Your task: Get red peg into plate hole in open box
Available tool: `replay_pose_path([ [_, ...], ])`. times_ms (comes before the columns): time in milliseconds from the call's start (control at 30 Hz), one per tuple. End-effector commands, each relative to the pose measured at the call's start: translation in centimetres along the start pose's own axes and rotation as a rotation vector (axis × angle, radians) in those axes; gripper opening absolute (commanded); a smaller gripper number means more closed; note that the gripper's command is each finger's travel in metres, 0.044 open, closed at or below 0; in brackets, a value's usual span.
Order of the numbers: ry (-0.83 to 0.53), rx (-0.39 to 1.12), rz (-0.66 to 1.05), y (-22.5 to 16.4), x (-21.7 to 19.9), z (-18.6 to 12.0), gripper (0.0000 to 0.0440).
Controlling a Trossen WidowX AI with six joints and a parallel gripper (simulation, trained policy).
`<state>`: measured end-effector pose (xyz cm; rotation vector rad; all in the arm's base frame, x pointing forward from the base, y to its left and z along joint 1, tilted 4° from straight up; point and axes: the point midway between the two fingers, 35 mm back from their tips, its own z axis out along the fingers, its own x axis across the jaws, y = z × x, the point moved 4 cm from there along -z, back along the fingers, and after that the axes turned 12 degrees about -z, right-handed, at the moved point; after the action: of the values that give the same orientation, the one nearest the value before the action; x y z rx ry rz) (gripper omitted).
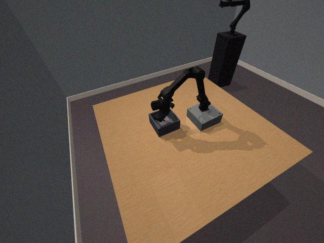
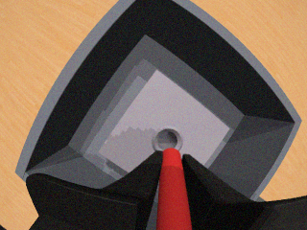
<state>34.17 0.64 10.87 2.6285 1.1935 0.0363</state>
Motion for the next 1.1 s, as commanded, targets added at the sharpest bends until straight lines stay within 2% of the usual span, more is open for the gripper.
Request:
replay_pose_path([
  [0, 0.011, 0.024, -0.032, 0.3, -0.1, 1.3, 0.0000],
  [133, 0.021, 0.056, -0.074, 0.2, -0.2, 2.6, 0.0015],
  [333, 0.032, 0.099, -0.103, 0.3, -0.1, 4.1, 0.0146],
  [433, 0.046, 0.100, -0.115, 1.1, 0.0, 4.1, 0.0172],
  [767, 0.105, 0.126, -0.105, 4.3, 1.4, 3.0, 0.0432],
  [1067, 0.213, 0.114, -0.119, 7.1, 3.8, 1.3, 0.0440],
])
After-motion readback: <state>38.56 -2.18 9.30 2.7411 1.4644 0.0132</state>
